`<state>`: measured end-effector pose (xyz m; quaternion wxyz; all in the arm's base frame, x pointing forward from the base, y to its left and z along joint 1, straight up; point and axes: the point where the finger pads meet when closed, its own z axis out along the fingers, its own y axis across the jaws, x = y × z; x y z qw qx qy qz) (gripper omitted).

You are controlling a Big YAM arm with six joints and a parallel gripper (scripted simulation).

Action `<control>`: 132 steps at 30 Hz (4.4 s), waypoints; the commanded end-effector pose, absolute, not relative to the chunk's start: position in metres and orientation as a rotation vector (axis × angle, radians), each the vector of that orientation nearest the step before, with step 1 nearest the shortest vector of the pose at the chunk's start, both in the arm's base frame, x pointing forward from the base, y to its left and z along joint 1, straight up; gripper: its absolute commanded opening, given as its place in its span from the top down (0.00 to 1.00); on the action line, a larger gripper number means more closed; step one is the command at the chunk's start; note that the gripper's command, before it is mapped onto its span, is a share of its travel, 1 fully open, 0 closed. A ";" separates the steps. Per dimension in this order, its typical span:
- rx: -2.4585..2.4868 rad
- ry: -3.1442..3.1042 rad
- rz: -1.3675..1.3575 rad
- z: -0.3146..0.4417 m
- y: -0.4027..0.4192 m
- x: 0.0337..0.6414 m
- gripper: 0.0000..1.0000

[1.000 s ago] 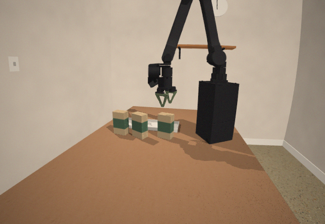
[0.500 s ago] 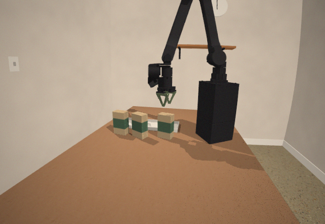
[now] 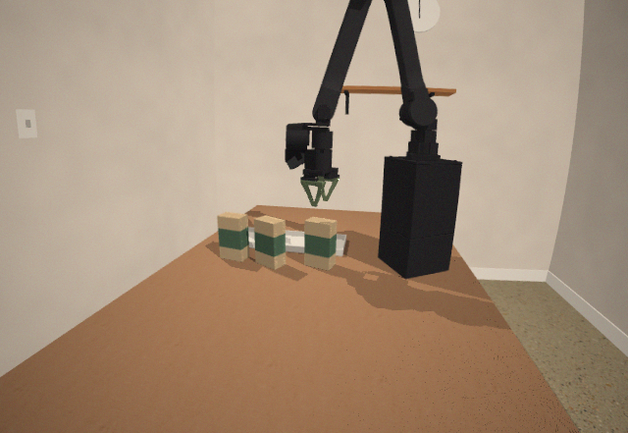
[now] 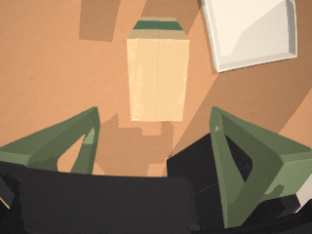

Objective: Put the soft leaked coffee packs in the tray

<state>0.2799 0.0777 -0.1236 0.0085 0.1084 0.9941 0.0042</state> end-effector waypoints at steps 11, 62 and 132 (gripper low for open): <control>0.376 3.107 0.009 -0.164 0.076 0.282 0.22; 0.372 3.099 0.015 -0.159 0.077 0.285 0.22; 0.373 3.115 0.005 -0.213 0.076 0.279 0.22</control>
